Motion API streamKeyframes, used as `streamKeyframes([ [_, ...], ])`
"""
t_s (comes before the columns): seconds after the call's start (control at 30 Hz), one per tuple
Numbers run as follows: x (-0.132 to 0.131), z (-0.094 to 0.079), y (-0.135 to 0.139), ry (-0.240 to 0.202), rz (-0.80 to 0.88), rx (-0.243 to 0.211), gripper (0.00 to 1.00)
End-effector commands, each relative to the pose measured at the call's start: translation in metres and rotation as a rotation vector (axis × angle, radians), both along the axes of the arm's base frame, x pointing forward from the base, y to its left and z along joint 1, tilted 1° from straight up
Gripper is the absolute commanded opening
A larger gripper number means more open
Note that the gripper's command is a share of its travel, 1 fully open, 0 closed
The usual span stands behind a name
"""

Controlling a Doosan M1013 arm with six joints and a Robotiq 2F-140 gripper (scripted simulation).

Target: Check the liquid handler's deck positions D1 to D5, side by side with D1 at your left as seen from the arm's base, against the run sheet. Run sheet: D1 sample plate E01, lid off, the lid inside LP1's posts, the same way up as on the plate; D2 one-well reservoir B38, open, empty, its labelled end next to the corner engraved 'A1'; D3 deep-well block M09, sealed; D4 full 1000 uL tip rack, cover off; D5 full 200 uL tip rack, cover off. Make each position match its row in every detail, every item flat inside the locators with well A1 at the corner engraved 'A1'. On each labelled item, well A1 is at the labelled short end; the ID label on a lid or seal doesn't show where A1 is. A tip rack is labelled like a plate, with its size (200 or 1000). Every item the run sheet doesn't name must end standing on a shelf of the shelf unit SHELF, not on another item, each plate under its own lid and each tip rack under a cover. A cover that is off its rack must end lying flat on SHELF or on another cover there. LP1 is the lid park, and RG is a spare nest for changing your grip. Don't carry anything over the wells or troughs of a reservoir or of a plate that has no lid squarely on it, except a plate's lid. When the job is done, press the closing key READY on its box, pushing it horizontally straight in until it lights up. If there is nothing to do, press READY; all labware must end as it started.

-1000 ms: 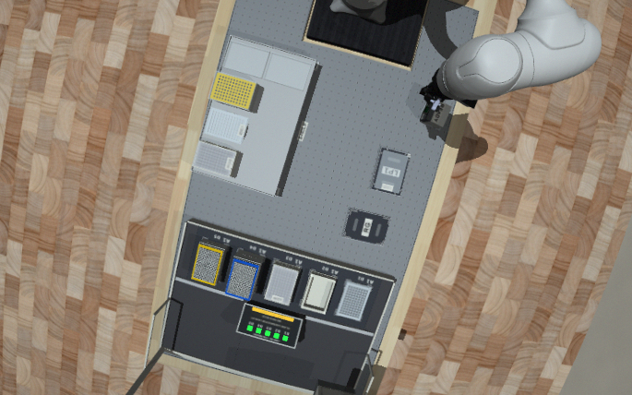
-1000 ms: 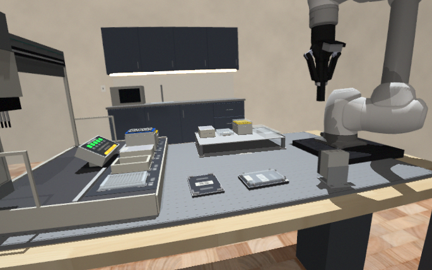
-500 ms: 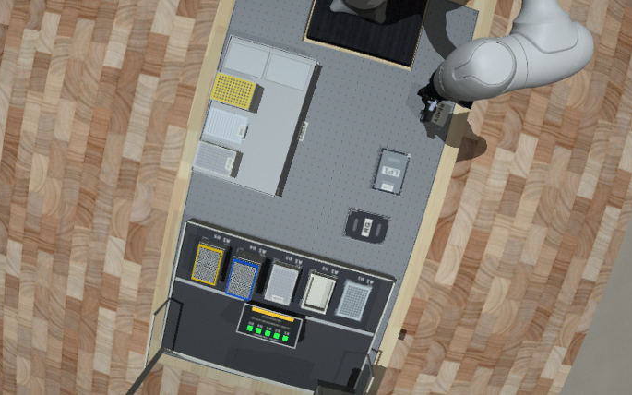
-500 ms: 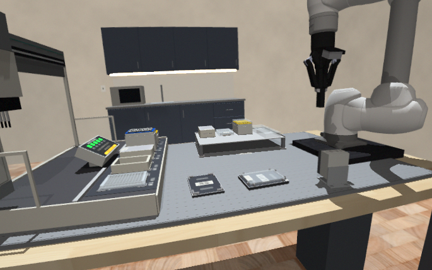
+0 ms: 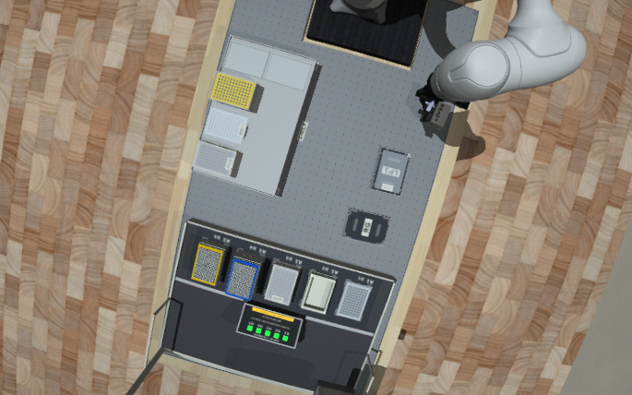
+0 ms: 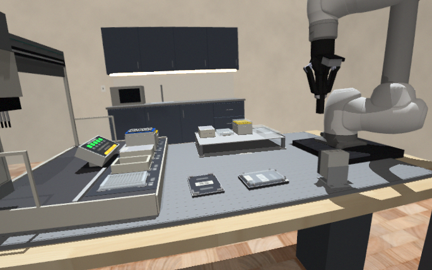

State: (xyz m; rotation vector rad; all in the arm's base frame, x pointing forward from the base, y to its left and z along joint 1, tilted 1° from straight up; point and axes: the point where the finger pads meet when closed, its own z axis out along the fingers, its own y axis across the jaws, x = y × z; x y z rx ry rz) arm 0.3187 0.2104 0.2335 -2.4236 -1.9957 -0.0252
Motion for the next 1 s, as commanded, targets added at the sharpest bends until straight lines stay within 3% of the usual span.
streamKeyframes([
  [0.0, 0.001, -0.008, -0.001, -0.002, -0.002, -0.007, 0.10],
  [0.97, 0.001, -0.051, -0.001, -0.002, -0.002, -0.007, 0.10],
])
